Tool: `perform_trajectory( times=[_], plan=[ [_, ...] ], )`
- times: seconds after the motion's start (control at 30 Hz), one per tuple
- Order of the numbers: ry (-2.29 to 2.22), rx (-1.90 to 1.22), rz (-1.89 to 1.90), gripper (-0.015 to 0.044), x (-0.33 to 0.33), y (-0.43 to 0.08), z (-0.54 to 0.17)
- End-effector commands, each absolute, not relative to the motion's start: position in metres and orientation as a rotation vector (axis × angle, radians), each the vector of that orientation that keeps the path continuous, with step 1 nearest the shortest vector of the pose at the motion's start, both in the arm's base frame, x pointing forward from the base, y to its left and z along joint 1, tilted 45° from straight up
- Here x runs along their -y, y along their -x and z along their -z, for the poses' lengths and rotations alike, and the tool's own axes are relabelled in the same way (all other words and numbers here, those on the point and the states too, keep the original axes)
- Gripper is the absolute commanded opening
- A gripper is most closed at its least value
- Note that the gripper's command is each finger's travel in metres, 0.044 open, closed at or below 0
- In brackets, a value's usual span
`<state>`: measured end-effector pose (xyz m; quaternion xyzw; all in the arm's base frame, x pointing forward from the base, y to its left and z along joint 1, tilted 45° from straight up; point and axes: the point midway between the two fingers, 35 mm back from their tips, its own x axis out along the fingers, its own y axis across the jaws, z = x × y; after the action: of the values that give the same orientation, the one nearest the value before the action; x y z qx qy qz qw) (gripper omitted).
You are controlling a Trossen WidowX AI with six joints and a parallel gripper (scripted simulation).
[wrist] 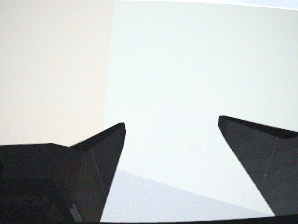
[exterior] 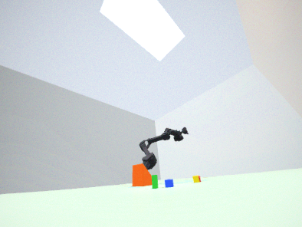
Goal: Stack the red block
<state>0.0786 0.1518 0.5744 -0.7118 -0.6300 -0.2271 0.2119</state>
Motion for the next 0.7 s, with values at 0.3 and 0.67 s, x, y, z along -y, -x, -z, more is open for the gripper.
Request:
perform_trajectory(
  times=[0.3,0.67],
  plan=[
    [1.8,1.553,0.026,0.044,-0.175,-0.148,-0.54],
    [1.424,0.969,-0.665,0.044,-0.192,-0.252,-0.451]
  ],
)
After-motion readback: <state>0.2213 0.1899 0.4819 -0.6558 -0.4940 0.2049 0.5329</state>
